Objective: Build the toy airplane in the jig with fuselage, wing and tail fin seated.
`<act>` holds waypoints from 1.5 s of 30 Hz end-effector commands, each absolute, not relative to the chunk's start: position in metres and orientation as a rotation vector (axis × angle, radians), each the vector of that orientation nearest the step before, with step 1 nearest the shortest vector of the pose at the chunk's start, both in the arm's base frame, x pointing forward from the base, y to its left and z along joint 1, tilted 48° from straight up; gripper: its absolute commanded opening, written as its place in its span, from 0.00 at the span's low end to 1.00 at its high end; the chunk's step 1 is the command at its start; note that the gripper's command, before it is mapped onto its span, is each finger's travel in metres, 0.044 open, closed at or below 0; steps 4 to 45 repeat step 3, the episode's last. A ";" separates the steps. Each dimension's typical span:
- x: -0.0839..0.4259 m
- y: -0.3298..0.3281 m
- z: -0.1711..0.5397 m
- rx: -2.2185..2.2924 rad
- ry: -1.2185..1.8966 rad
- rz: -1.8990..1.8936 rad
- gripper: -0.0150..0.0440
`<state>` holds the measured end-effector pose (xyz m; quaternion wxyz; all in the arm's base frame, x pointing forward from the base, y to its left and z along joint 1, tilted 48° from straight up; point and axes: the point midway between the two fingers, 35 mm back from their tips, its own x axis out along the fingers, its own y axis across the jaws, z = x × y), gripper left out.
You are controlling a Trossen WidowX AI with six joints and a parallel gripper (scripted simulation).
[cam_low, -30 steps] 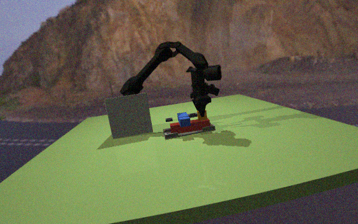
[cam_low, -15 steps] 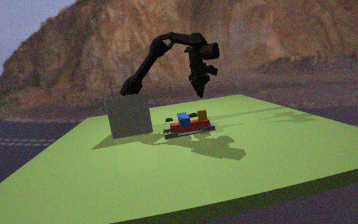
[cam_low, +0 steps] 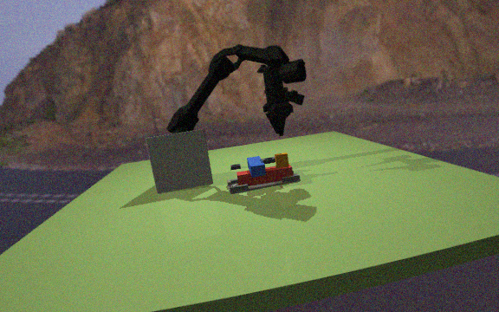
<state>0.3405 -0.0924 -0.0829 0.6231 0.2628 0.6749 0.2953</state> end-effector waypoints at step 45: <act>0.340 -0.092 -0.083 0.602 1.553 0.680 0.69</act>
